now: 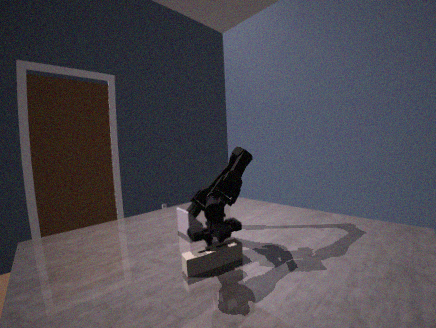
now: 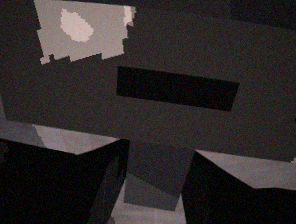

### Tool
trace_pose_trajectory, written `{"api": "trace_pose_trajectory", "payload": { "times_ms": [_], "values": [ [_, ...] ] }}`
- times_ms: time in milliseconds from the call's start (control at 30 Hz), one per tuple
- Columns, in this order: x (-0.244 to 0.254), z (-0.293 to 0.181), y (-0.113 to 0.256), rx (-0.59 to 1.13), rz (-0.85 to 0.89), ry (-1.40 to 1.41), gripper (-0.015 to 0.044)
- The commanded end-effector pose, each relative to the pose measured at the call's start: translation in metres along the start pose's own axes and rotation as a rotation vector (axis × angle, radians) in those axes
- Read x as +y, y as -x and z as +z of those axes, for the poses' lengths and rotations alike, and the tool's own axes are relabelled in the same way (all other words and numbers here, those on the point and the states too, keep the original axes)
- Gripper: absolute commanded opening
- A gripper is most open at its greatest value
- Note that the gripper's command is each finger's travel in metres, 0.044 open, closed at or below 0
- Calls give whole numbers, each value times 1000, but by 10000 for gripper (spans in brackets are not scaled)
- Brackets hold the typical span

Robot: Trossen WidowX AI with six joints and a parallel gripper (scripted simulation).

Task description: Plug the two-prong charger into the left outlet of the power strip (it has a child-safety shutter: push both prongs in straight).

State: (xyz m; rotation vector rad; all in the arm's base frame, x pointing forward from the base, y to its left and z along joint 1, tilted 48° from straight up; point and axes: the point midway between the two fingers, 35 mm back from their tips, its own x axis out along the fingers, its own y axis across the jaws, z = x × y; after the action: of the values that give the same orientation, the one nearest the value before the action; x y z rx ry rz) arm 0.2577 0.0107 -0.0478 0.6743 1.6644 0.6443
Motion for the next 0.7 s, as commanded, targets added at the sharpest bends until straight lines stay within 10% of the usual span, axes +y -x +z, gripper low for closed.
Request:
{"api": "trace_pose_trajectory", "payload": {
  "times_ms": [0, 667],
  "values": [
    [1, 7, 4, -25, 3, 17, 0],
    [2, 8, 2, -25, 3, 17, 0]
  ]
}}
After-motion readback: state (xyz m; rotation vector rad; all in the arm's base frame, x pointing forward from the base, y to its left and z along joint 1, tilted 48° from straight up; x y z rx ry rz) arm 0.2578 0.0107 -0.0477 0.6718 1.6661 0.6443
